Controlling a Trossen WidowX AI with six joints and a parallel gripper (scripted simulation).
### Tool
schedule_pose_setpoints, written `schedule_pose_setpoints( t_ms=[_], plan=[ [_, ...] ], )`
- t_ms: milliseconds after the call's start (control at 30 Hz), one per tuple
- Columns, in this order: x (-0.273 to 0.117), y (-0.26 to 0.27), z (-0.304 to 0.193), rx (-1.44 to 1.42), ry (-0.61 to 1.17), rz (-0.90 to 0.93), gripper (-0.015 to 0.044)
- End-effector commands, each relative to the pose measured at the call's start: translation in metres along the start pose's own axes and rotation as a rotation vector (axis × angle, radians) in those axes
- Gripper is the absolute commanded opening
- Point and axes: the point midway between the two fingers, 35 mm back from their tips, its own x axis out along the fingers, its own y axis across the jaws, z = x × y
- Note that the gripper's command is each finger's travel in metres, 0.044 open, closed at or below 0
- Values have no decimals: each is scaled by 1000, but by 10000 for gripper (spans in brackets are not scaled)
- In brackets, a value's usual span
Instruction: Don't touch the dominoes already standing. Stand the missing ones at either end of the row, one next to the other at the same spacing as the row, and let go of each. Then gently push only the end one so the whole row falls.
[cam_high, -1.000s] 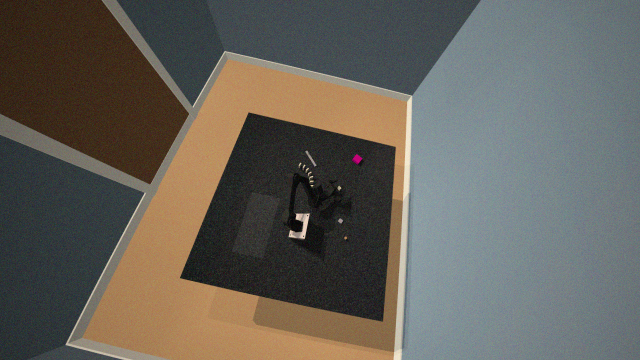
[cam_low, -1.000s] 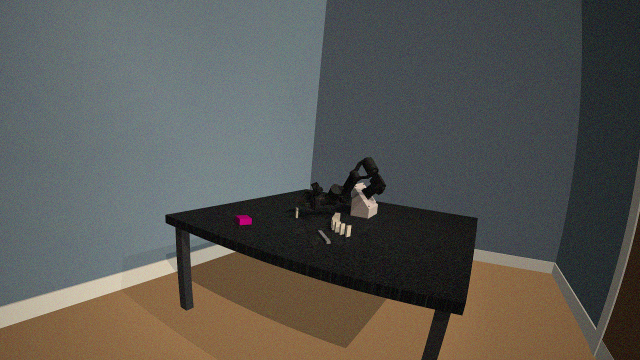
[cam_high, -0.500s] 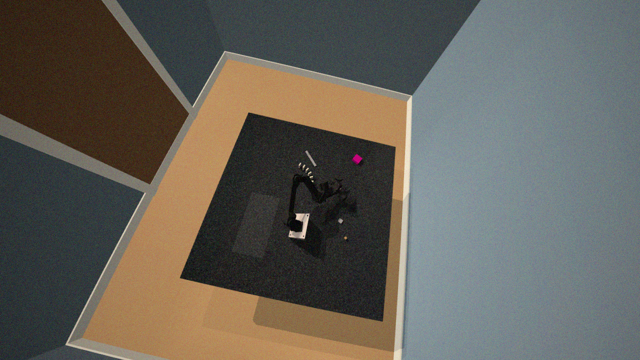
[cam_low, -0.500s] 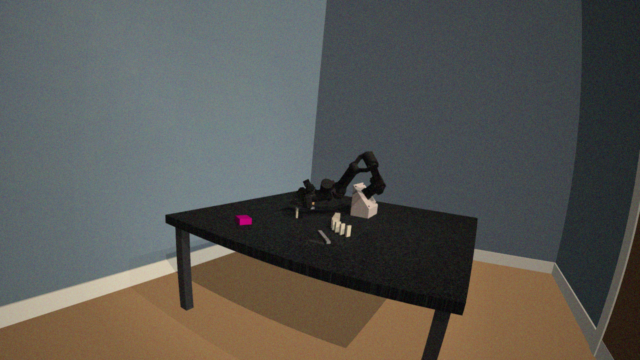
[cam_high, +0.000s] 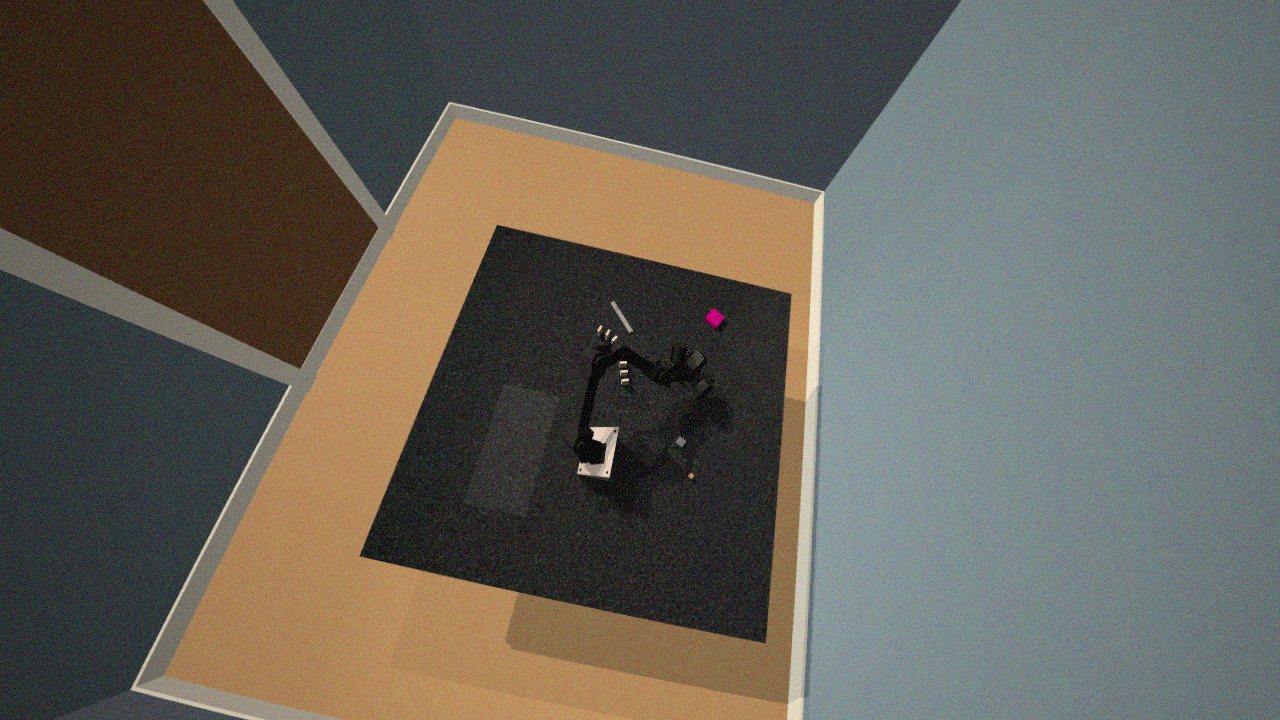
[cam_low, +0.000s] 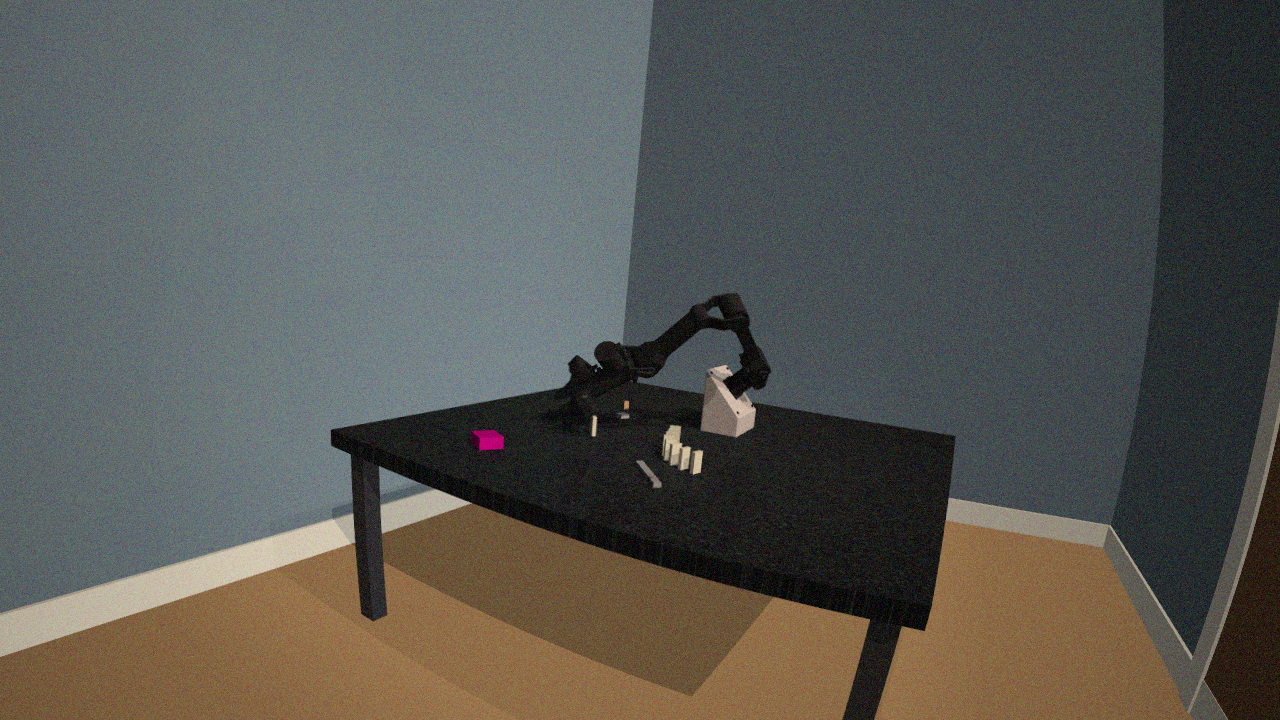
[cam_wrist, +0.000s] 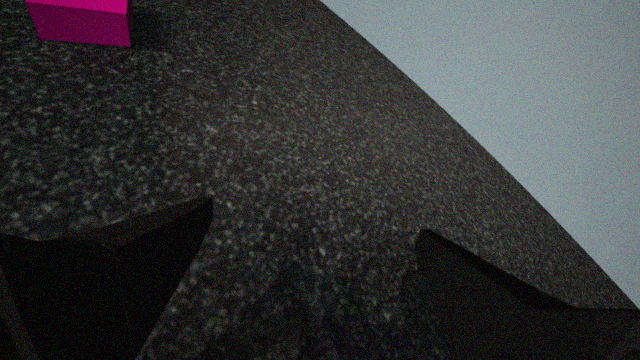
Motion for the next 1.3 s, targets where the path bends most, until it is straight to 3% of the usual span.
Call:
schedule_pose_setpoints(
  t_ms=[0,300,667,1267],
  plan=[
    [0,-3,10,-97,402,39,440],
    [-29,4,14,-112,655,146,440],
    [-90,15,17,-16,953,285,440],
    [-85,18,8,-11,963,290,440]
  ],
)
